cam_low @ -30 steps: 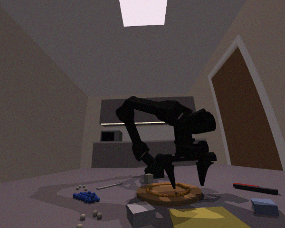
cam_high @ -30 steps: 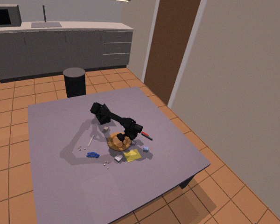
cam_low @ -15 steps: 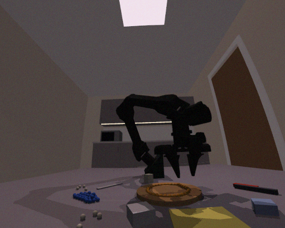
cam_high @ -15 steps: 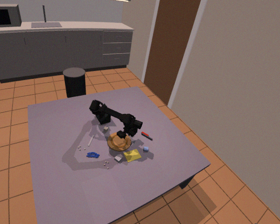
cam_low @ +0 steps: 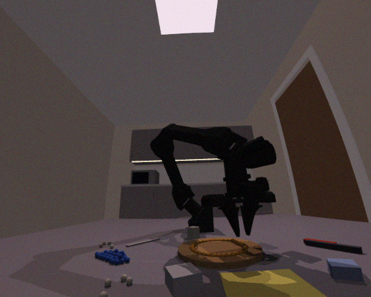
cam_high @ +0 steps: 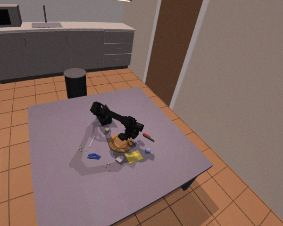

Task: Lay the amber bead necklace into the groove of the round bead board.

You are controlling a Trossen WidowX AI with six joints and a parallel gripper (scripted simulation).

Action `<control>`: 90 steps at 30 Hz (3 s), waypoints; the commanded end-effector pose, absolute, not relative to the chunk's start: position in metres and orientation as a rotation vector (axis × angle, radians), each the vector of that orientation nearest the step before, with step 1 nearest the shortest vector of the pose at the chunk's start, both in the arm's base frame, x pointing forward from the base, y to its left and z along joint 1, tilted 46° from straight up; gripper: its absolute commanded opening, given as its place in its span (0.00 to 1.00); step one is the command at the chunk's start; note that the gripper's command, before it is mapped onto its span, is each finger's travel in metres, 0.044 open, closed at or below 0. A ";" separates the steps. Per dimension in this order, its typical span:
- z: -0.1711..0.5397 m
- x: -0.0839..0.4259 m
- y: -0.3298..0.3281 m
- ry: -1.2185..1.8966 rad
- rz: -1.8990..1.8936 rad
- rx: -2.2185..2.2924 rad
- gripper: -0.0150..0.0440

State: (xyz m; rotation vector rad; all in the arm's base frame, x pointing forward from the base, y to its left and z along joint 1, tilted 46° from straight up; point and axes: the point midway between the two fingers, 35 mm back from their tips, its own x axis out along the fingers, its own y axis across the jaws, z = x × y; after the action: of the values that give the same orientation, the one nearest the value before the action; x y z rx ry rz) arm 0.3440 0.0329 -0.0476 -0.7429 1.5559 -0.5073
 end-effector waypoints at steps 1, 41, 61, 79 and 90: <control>-0.053 0.342 0.026 1.563 -0.505 -0.755 0.46; -0.062 0.342 0.017 1.564 -0.506 -0.750 0.25; -0.060 0.341 0.018 1.565 -0.505 -0.754 0.25; -0.067 0.340 0.022 1.568 -0.503 -0.760 0.25; -0.066 0.341 0.022 1.563 -0.506 -0.755 0.57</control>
State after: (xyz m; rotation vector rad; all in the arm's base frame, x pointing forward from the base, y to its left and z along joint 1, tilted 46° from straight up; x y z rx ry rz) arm 0.3405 0.0218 -0.0666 -0.7553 1.5638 -0.5057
